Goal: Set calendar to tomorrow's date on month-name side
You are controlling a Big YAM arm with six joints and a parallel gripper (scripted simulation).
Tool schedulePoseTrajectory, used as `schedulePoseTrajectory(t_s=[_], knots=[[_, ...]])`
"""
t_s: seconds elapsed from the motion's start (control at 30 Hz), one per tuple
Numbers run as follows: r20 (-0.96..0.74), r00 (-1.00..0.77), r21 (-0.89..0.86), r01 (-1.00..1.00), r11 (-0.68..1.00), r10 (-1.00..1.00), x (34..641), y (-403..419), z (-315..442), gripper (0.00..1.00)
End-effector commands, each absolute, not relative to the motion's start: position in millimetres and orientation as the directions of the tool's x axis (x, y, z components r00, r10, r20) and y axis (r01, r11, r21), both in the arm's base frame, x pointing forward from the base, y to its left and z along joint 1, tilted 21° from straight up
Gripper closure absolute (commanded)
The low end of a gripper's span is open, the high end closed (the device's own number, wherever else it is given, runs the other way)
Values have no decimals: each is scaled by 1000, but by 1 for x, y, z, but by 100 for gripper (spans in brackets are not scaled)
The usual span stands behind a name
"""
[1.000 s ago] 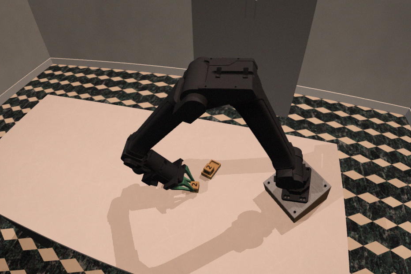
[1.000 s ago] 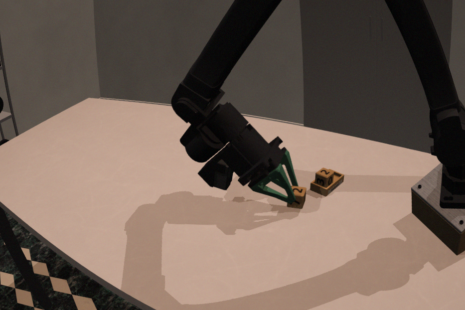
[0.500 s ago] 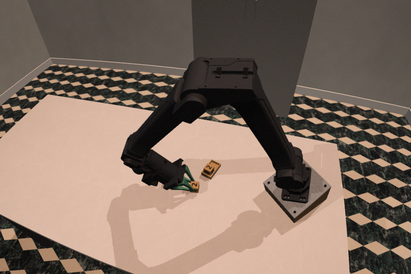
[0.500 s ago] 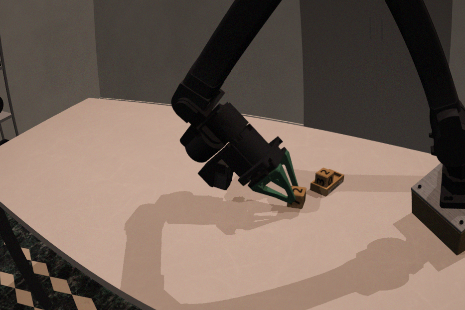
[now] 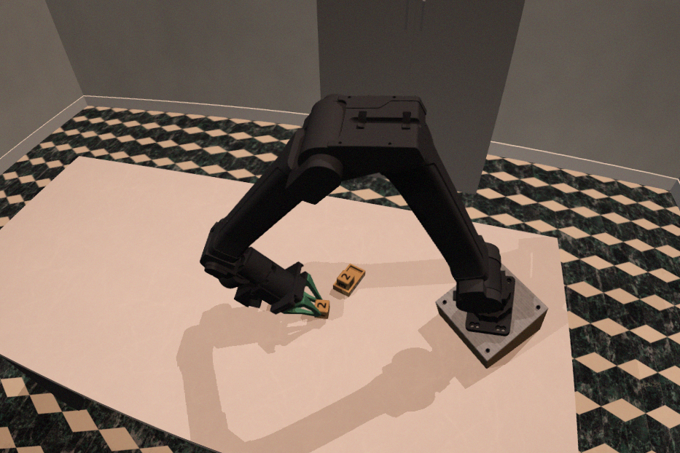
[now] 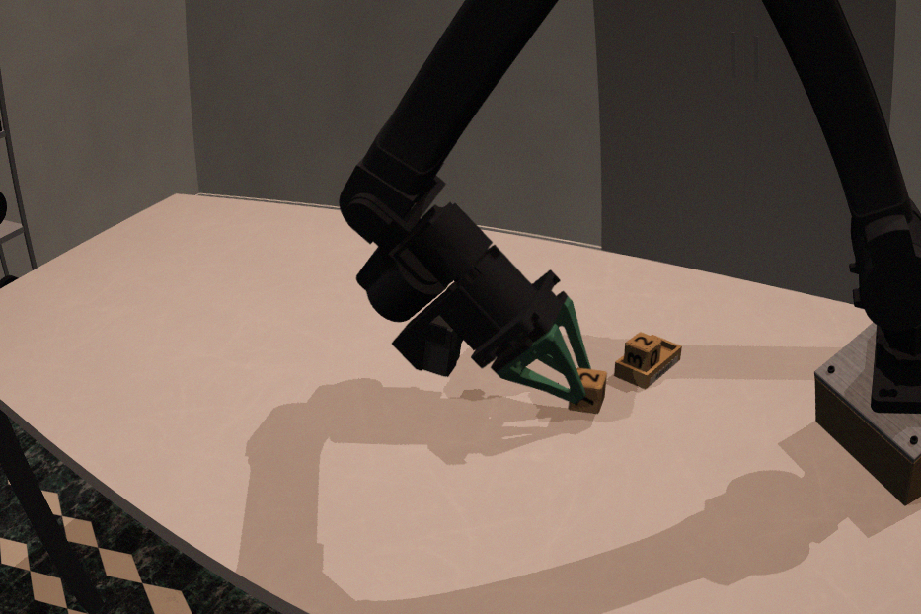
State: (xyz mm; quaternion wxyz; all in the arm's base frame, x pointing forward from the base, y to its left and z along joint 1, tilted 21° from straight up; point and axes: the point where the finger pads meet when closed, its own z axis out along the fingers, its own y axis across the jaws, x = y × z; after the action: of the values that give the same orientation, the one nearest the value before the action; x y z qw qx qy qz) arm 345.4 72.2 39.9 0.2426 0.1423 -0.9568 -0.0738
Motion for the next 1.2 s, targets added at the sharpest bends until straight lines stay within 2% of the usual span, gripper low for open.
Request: schedulePoseTrajectory(t_s=[0.0, 1.17], knots=[[462, -831, 210, -238, 948, -311, 345, 79, 32, 74], [454, -835, 209, -240, 948, -311, 349, 82, 24, 74]])
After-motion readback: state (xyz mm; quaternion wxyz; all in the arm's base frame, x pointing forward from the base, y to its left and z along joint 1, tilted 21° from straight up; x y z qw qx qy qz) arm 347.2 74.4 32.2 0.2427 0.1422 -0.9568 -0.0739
